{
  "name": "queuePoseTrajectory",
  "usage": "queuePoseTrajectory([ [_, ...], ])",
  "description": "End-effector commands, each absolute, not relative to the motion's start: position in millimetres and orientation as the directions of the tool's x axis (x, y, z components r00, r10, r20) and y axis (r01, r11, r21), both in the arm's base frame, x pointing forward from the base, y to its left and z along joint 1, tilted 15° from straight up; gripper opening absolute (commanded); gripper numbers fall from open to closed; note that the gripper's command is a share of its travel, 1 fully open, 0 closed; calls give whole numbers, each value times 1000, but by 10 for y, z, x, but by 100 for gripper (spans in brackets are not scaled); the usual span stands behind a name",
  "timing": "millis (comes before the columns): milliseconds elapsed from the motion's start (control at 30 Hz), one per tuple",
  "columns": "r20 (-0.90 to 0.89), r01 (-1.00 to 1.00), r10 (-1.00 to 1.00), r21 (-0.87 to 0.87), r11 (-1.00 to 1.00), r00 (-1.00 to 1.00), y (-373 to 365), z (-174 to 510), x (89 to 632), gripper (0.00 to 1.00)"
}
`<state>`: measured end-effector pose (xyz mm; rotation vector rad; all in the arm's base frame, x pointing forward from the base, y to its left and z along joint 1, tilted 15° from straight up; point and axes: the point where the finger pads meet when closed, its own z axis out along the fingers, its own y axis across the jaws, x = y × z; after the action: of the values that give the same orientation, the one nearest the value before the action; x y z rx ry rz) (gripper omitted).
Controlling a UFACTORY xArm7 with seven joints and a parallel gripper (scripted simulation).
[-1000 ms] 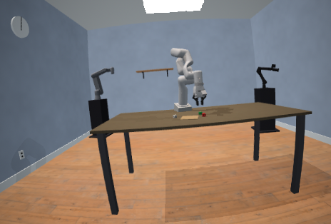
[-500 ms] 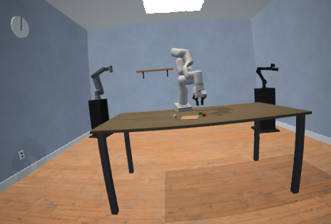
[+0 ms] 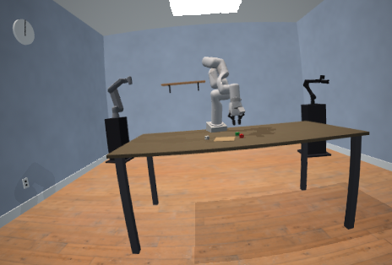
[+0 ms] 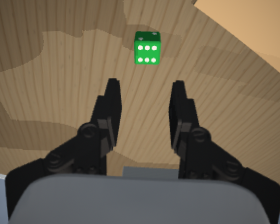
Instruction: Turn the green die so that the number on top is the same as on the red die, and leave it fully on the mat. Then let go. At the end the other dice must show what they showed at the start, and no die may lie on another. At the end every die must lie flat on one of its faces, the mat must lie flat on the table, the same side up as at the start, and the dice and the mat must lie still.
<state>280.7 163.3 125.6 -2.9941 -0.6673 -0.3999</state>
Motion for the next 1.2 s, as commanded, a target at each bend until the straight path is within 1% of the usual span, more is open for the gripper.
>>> queuePoseTrajectory([
  [0, 263, 424, 411, 9, -906, 873, 1641, 1242, 2822, 42],
  [1167, 263, 424, 411, 9, -906, 873, 1688, 831, 2930, 42],
])
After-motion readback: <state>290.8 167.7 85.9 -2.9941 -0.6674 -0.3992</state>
